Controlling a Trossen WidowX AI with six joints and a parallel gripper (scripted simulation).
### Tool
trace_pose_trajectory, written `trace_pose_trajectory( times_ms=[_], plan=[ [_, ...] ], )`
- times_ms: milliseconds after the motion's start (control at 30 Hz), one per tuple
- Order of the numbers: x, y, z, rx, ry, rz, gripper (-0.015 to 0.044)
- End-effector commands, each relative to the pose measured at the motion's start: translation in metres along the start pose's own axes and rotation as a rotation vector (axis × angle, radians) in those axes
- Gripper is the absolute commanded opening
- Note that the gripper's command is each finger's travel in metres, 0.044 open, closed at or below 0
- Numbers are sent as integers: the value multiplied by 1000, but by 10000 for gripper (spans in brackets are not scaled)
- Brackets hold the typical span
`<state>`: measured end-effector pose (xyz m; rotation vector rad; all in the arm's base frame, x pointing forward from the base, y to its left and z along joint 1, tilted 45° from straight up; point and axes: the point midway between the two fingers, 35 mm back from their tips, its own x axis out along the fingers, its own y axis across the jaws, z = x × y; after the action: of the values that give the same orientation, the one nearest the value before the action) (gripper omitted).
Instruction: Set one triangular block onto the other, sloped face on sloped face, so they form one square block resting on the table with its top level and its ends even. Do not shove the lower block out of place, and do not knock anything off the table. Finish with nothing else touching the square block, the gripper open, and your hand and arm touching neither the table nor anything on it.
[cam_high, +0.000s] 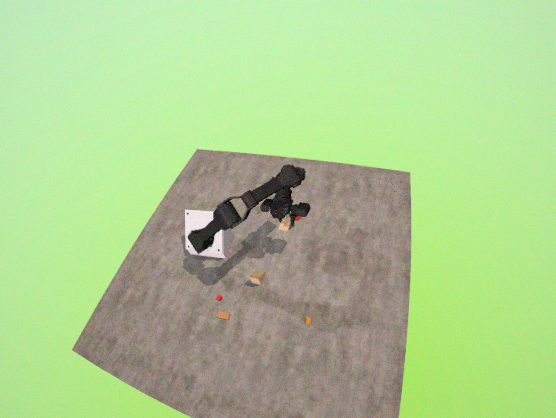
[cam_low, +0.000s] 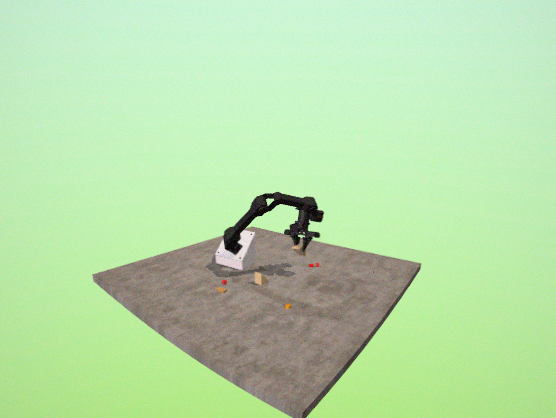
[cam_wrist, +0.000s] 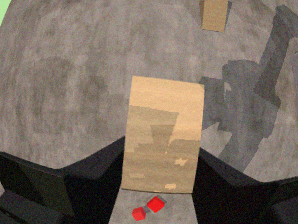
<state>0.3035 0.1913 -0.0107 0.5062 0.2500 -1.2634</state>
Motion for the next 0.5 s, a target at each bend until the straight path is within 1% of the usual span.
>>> trace_pose_trajectory(
  times_ms=[0,467],
  plan=[
    [-4,-4,21,-6,1,6,0],
    [-8,-25,80,-19,9,9,0]
  ],
)
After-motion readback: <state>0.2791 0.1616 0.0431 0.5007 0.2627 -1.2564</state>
